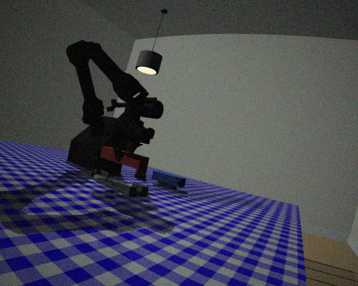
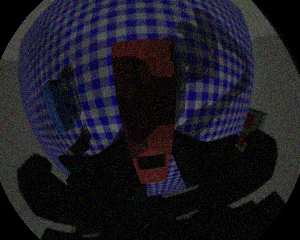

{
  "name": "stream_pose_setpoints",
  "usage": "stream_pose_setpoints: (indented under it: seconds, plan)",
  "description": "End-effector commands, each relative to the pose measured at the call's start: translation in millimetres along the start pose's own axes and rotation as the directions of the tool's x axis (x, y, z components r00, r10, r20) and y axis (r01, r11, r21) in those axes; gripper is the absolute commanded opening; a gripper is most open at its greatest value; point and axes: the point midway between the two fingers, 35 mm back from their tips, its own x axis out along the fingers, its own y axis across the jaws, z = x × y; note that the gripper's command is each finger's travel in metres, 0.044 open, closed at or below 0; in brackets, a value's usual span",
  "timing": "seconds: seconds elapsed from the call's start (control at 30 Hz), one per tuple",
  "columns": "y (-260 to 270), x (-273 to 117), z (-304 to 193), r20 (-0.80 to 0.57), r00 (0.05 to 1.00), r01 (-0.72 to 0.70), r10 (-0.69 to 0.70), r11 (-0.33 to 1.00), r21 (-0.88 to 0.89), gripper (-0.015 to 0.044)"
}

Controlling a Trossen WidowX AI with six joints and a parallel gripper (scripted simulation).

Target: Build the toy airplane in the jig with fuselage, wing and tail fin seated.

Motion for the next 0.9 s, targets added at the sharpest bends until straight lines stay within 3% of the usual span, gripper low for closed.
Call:
stream_pose_setpoints:
  seconds: [0.0,0.13,0.4,0.87]
  plan:
    - [-12.4,5.4,-6.3,-0.003,1.000,0.013,-0.013,1.000,-0.011,0.0000]
    - [-19.3,8.3,-9.6,-0.005,1.000,0.019,-0.019,1.000,-0.014,0.0000]
    - [-19.5,8.4,-9.5,-0.005,1.000,0.019,-0.019,1.000,-0.014,0.0197]
    - [-19.5,8.4,-9.5,-0.005,1.000,0.019,-0.019,1.000,-0.014,0.0197]
